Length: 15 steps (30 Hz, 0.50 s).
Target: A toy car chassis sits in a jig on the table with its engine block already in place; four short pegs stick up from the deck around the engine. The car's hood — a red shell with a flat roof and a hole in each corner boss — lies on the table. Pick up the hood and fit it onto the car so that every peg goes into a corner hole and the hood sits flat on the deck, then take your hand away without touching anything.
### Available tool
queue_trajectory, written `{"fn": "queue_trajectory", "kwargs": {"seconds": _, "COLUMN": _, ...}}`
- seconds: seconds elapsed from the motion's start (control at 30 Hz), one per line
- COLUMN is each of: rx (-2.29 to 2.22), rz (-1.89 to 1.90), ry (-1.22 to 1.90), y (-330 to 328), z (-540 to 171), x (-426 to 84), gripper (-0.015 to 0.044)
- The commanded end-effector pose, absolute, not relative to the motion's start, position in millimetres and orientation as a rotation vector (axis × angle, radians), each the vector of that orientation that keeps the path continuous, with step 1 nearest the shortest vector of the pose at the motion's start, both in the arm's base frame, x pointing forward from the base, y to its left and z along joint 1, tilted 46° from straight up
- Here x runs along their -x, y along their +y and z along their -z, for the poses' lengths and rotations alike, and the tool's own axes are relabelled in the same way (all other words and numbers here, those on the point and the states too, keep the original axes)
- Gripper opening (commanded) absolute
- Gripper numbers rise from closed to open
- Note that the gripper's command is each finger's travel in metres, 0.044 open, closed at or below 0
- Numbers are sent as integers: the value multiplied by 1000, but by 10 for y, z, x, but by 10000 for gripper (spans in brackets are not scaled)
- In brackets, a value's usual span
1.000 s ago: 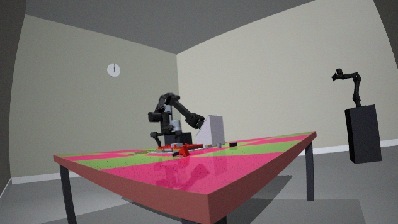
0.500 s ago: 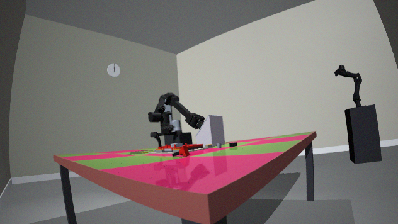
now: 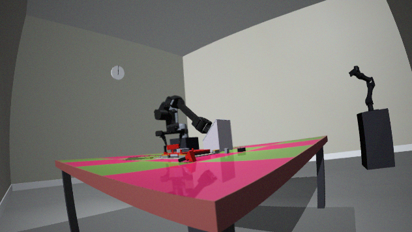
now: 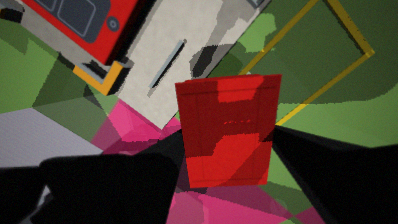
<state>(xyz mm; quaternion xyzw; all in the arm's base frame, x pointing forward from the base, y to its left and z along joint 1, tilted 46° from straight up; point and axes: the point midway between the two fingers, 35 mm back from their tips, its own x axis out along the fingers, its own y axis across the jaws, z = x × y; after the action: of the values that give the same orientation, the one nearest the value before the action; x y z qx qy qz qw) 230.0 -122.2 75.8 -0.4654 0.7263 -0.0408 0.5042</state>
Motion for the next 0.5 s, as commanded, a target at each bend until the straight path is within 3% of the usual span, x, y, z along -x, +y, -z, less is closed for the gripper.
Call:
{"fn": "queue_trajectory", "kwargs": {"seconds": 0.0, "rx": 1127, "rz": 109, "ry": 1738, "y": -1121, "z": -886, "x": -2331, "gripper": 0}}
{"fn": "queue_trajectory", "kwargs": {"seconds": 0.47, "rx": 1126, "rz": 107, "ry": 1738, "y": -807, "z": -1182, "x": -2351, "gripper": 0}}
